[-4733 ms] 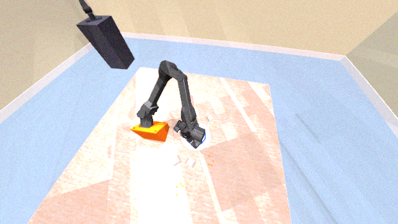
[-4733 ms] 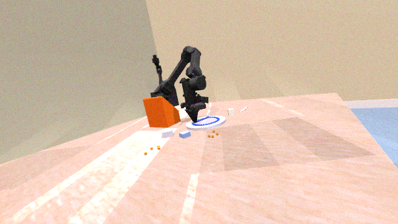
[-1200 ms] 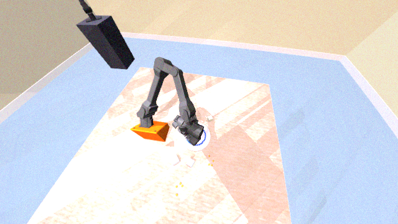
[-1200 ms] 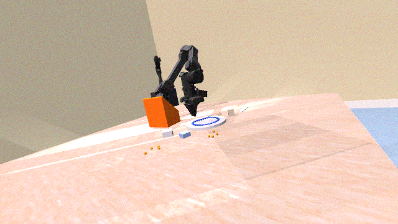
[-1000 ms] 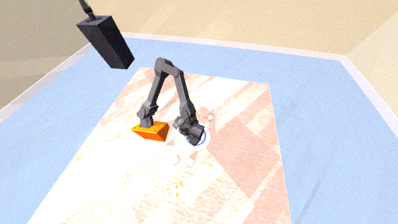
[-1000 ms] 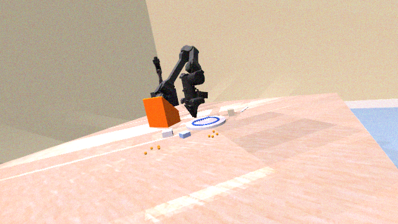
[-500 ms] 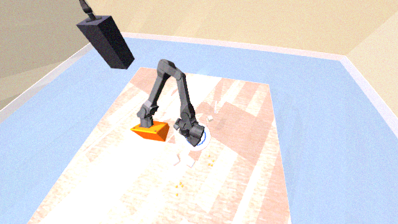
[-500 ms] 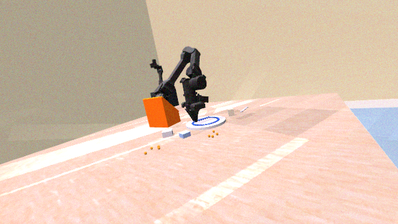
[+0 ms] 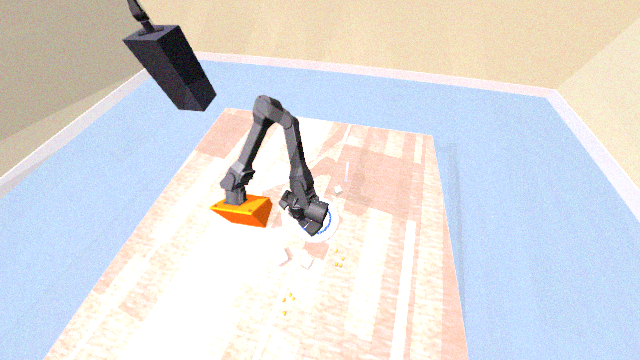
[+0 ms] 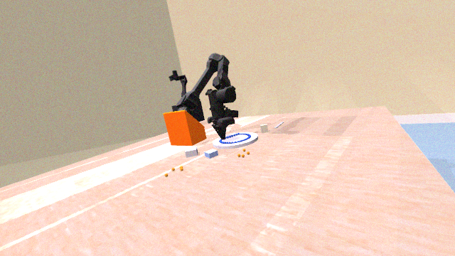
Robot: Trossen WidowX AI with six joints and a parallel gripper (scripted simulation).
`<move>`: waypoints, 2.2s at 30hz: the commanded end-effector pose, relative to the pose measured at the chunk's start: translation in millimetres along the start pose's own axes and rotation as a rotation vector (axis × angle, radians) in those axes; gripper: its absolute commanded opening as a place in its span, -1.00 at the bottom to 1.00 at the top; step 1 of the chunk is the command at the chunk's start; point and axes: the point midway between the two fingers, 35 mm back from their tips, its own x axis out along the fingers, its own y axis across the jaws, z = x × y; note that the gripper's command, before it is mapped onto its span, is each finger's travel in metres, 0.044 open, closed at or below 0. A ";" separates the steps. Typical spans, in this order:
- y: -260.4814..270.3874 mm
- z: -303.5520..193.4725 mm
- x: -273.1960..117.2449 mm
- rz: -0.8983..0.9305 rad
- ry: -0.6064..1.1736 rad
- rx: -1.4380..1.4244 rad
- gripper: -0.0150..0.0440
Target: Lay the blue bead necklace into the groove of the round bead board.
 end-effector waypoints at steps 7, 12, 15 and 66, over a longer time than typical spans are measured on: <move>-0.2 0.1 -0.2 0.000 0.000 0.000 -0.49; -0.2 0.1 -0.2 0.000 0.000 0.000 -0.49; -0.2 0.1 -0.2 0.000 0.000 0.000 -0.49; 12.2 -5.4 -4.1 0.004 -0.002 0.007 1.00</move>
